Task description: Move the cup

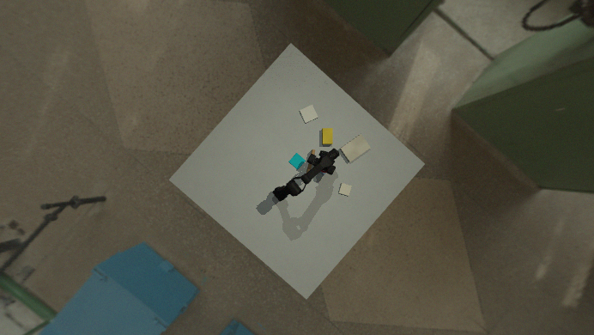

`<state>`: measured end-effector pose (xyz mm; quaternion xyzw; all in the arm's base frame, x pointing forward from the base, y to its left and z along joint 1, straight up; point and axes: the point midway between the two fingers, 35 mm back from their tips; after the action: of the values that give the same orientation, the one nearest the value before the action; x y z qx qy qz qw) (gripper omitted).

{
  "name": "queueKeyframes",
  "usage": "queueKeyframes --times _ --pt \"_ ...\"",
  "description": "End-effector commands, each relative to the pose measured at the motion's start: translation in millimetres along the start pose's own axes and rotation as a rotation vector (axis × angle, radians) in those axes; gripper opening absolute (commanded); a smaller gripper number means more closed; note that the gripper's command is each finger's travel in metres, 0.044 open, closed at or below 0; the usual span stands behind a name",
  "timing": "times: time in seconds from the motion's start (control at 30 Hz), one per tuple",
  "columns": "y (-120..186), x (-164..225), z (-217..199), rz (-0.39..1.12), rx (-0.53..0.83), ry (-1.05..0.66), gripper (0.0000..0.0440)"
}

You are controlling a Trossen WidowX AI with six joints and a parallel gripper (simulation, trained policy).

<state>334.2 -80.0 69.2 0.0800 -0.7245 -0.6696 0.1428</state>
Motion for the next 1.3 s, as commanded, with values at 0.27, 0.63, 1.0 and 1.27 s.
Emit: queueKeyframes --times 0.27,0.63,1.0,1.27 --pt "-15.7 5.7 -1.1 0.021 -0.023 0.171 0.0000" --pt "12.4 9.1 2.9 0.006 -0.027 0.286 0.0000" --pt "44.4 7.6 19.8 -0.029 -0.020 0.356 0.0000" --pt "62.6 -0.2 39.9 -0.061 -0.005 0.402 0.0000"
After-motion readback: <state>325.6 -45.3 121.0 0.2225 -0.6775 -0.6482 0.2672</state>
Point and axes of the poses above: the point midway between the two fingers, 35 mm back from their tips, its own y axis back along the fingers, its own z axis across the jaws, x = y × z, and after that the axes turned 6 degrees about y, right-handed
